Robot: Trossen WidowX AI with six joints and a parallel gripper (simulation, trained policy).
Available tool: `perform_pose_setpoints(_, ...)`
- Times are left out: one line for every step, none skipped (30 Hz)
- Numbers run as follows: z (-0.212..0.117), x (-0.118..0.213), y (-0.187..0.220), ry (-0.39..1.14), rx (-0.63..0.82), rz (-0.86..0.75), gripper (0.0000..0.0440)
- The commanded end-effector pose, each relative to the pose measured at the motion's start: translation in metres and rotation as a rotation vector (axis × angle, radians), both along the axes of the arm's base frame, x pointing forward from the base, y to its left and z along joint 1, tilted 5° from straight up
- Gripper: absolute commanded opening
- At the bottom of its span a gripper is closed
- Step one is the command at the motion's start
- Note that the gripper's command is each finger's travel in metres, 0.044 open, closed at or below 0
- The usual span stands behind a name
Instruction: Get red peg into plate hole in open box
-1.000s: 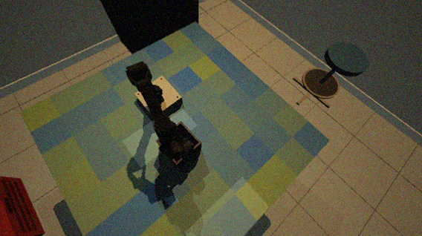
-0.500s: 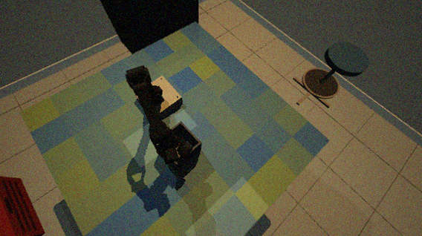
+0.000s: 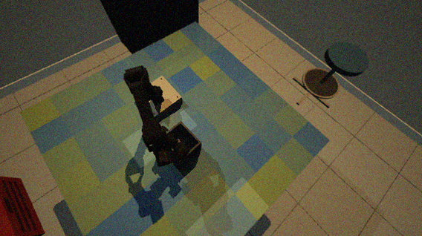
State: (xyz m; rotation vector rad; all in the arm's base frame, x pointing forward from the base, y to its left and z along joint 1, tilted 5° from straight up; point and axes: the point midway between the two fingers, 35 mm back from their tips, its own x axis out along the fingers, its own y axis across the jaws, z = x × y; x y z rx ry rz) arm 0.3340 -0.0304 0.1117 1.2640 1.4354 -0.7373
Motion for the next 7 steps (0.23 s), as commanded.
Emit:
perform_pose_setpoints(0.0105, 0.0074, -0.0022, -0.041, 0.02, 0.002, 0.0162)
perform_pose_setpoints(0.0124, 0.0088, -0.0025, -0.048, 0.024, 0.003, 0.0161)
perform_pose_setpoints(0.0142, 0.0101, -0.0028, -0.056, 0.028, 0.005, 0.0161)
perform_pose_setpoints(0.016, 0.0114, -0.0031, -0.063, 0.032, 0.006, 0.0161)
perform_pose_setpoints(0.0176, 0.0127, -0.0035, -0.07, 0.037, 0.008, 0.016)
perform_pose_setpoints(0.0191, 0.014, -0.0038, -0.077, 0.041, 0.01, 0.016)
perform_pose_setpoints(0.0205, 0.0152, -0.0042, -0.084, 0.045, 0.011, 0.016)
